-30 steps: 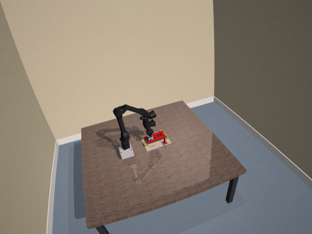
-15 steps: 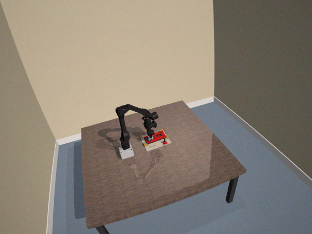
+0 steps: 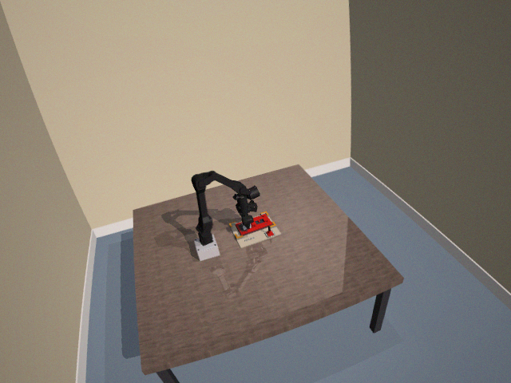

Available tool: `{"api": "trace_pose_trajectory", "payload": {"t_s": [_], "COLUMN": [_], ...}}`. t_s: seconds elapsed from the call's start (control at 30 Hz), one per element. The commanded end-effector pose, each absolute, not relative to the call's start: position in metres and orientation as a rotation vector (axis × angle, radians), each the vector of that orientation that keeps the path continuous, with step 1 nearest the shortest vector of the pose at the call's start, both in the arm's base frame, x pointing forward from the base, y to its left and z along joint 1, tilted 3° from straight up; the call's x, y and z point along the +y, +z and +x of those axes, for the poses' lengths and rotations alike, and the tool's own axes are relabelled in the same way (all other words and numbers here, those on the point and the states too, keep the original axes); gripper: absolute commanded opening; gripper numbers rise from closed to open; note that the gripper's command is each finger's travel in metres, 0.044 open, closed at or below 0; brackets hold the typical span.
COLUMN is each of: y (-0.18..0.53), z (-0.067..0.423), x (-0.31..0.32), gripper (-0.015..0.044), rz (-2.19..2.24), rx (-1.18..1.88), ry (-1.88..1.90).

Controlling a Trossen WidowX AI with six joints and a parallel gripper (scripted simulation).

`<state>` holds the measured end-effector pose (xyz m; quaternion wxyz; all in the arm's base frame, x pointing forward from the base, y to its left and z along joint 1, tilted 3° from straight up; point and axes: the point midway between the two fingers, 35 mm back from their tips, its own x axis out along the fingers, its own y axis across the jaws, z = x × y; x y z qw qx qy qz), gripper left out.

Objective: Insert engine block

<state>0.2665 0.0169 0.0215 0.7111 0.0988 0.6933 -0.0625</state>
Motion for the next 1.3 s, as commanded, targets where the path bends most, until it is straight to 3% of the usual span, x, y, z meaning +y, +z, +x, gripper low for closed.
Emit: {"api": "trace_pose_trajectory", "payload": {"t_s": [0.0,0.03,0.4,0.63,0.77,1.27], "y": [0.015,0.015,0.015,0.015,0.017,0.059], "z": [0.265,0.265,0.265,0.265,0.266,0.272], "x": [0.018,0.018,0.018,0.018,0.018,0.016], "gripper": [0.044,0.044,0.0151,0.0105,0.0,0.0], "rz": [0.223,0.223,0.223,0.223,0.221,0.219], "rx": [1.542,1.542,1.542,1.542,1.543,1.542], "ry": [-0.135,-0.135,-0.135,-0.135,-0.135,-0.134]}}
